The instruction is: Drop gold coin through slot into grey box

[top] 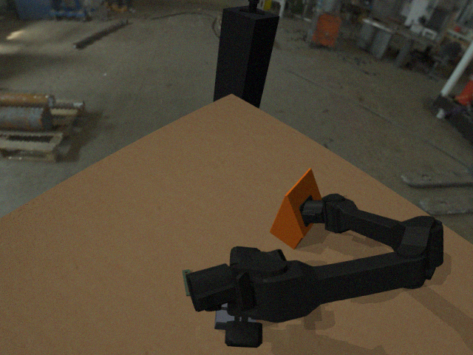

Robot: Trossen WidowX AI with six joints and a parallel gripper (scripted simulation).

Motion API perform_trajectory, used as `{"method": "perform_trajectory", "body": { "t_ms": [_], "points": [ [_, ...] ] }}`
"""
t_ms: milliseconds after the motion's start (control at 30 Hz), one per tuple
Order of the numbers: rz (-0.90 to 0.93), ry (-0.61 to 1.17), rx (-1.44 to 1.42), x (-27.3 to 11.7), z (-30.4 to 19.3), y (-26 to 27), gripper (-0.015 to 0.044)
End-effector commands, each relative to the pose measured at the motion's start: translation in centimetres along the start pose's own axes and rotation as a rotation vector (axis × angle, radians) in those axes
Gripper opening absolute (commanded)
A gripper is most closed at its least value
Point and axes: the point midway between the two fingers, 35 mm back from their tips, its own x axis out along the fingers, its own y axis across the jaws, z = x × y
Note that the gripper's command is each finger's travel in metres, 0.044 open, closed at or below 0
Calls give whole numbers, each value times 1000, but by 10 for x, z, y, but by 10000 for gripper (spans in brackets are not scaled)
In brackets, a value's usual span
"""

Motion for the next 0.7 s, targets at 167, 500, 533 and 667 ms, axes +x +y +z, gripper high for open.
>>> {"method": "perform_trajectory", "body": {
  "t_ms": [167,500,533,667],
  "points": [
    [5,1,9,6,-1,0,0],
    [5,2,9,12,-1,0,0],
    [5,2,9,13,-1,0,0],
    [1,-1,0,12,0,0,79]
  ]
}}
